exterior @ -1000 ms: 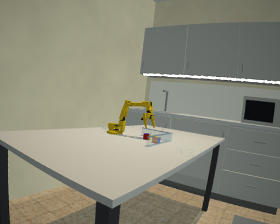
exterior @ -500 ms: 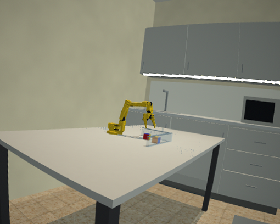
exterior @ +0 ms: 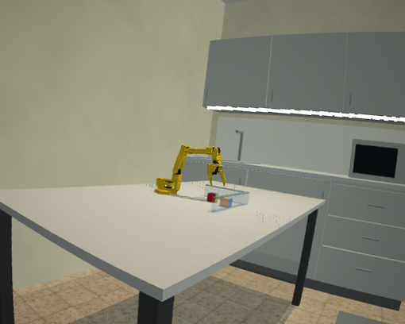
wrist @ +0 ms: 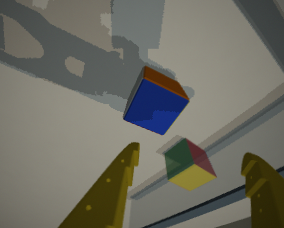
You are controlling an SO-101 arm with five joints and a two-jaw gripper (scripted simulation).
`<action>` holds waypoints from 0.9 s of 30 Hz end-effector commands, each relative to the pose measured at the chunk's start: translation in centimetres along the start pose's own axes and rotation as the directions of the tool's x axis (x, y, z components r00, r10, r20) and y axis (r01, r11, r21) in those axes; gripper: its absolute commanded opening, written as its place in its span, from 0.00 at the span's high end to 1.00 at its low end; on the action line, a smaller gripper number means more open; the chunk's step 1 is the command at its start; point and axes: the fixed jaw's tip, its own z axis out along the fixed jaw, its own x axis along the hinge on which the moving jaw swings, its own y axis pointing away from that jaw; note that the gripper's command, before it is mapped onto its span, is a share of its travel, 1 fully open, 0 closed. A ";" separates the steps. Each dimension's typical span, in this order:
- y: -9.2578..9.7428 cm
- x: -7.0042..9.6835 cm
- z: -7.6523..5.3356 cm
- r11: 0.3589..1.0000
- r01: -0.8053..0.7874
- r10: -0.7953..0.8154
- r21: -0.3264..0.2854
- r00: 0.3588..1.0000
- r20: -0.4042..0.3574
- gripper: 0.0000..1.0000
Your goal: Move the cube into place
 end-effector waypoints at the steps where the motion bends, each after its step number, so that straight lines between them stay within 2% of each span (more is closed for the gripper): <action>1: -0.5 0.0 -0.9 0.997 -0.055 0.056 0.054 0.998 -0.019 0.65; 12: -0.6 -0.2 -0.8 0.982 -0.182 0.183 0.053 0.983 -0.011 0.65; 27: -0.7 -0.5 -0.7 0.931 -0.363 0.363 0.051 0.932 0.000 0.65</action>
